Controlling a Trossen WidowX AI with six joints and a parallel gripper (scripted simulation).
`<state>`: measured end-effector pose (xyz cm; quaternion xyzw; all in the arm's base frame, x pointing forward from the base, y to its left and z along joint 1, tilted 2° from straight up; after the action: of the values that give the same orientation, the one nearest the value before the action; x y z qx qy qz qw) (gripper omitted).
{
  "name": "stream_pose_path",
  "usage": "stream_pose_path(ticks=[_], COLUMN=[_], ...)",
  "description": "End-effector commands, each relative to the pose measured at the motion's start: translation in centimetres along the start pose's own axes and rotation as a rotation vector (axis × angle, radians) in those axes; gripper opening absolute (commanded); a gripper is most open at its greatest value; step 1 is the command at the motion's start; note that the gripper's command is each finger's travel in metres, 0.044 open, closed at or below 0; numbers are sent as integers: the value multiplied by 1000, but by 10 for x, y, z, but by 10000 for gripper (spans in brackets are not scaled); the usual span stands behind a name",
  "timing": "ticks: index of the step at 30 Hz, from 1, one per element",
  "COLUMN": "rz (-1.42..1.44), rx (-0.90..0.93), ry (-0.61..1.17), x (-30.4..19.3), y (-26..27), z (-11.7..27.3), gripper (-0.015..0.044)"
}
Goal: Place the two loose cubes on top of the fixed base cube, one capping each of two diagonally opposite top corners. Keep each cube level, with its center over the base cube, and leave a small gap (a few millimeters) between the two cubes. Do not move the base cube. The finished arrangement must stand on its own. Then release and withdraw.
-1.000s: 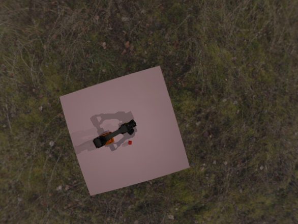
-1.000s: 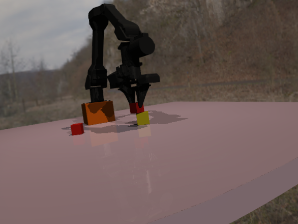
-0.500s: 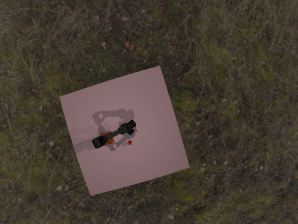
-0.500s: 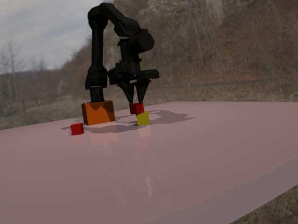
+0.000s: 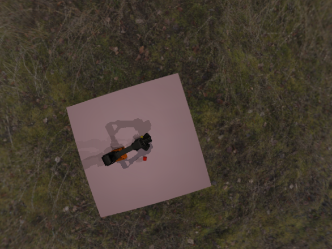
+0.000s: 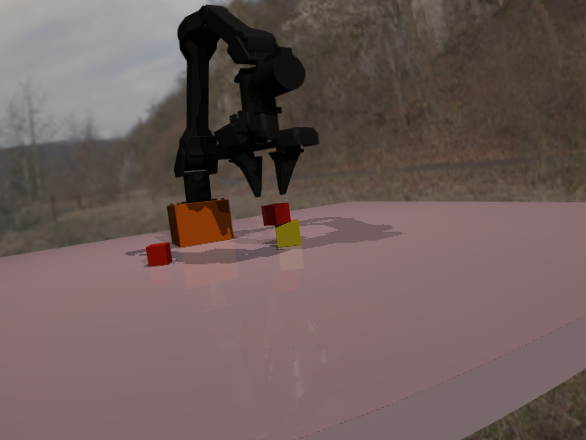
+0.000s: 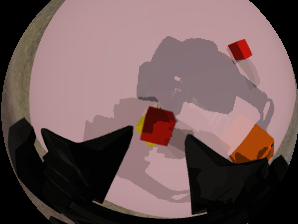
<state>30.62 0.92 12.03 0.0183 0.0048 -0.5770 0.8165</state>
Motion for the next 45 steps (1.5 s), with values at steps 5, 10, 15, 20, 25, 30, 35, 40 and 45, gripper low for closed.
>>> stream_pose_path(ticks=[5, 10, 15, 20, 25, 30, 35, 40, 45], rz=[295, 507, 720, 932, 1145, 1357, 1570, 1782, 1994], rx=[-2, -3, -4, -6, -8, -10, -12, -14, -16], ry=[-2, -3, -4, -5, -5, -4, -3, -1, 1], x=[27, 43, 59, 73, 87, 100, 112, 123, 133], y=[-13, -23, -34, -45, -58, -71, -85, -100, -115], z=[5, 9, 13, 16, 20, 24, 27, 31, 34], gripper=[265, 265, 265, 265, 265, 265, 265, 265, 265])
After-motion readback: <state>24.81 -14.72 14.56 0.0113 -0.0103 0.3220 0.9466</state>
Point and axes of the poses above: the point midway between the two fingers, 35 mm back from their tips, its own z axis back along the fingers, its own y axis across the jaws, x = y × z, the point moved 8 cm from there along z, back along the fingers
